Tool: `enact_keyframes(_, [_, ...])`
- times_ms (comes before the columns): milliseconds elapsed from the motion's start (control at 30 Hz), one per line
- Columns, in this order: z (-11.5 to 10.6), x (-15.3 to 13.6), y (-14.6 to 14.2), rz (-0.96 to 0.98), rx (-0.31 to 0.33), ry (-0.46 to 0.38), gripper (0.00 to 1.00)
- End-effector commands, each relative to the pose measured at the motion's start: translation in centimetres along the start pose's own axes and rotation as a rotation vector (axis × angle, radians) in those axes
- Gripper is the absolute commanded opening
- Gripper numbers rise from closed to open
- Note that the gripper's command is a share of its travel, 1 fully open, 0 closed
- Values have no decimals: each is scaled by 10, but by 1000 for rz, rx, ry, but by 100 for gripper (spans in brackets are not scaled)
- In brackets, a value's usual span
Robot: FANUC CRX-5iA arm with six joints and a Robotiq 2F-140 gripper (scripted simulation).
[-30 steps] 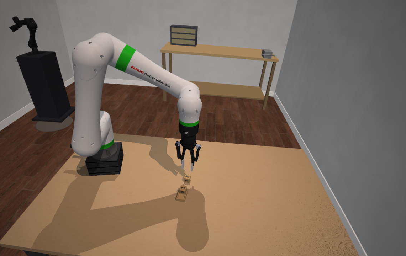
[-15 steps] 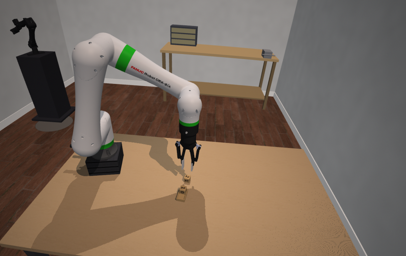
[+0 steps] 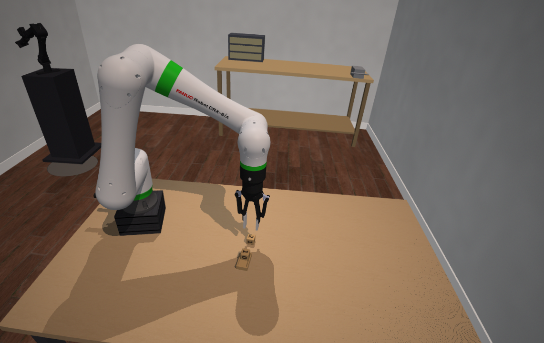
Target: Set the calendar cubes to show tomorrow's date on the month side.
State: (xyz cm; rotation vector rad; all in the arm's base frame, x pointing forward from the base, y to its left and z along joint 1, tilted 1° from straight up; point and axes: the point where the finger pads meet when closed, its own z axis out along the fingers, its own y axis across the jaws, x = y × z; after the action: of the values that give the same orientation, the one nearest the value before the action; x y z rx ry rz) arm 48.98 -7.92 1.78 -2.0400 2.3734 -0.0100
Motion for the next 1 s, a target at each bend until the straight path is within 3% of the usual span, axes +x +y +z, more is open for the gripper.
enact_keyframes(0, [2,0,0,0,0,0,36])
enact_keyframes(967, [39,-1,0,0,0,0,36])
